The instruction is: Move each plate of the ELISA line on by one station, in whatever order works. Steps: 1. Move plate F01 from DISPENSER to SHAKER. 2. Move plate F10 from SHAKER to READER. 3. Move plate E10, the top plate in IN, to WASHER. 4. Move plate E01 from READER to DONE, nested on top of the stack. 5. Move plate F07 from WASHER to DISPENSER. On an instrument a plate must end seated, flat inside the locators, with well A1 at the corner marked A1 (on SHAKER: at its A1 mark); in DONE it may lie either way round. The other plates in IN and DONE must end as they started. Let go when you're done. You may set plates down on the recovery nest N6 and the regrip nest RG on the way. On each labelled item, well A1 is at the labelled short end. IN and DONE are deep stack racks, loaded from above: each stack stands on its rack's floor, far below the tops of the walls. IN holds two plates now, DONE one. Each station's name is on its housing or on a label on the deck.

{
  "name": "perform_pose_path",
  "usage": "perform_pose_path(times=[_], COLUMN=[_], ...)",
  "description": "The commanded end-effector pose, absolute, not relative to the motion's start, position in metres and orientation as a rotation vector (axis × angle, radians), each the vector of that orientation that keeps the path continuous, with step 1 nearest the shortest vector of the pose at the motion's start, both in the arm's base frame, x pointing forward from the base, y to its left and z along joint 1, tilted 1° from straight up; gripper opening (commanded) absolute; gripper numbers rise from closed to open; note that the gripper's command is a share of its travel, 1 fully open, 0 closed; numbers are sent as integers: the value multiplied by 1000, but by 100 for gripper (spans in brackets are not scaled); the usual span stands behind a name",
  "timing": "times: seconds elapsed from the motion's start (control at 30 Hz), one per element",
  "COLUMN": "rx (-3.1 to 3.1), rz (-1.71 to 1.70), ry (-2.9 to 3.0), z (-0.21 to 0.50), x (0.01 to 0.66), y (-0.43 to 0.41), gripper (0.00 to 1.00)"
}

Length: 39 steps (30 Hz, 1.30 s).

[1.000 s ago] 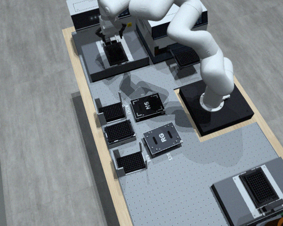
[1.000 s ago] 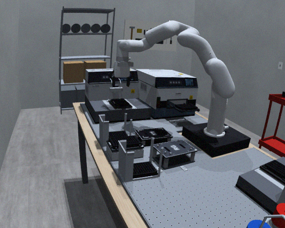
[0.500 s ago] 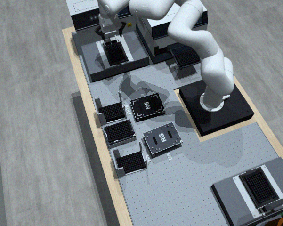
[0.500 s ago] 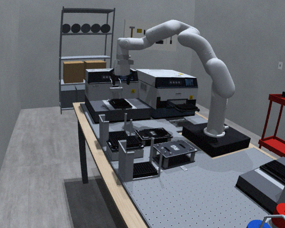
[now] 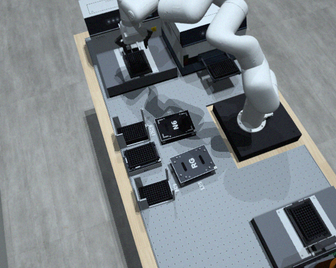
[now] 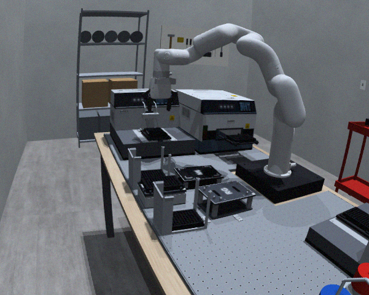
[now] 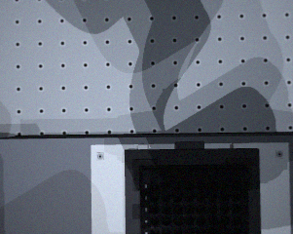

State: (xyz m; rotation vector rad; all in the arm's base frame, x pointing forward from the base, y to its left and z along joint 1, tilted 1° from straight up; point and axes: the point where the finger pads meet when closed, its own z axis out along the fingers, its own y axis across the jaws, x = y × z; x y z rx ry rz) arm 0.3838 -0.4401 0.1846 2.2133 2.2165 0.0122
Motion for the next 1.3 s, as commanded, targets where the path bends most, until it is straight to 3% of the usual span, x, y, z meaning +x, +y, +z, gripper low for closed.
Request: perform_pose_path(times=[0.0, 1.27], rx=[2208, 2208], rz=[11, 12], ry=[2211, 2211], z=[187, 186], x=[384, 376], y=[-427, -324], gripper=[100, 100])
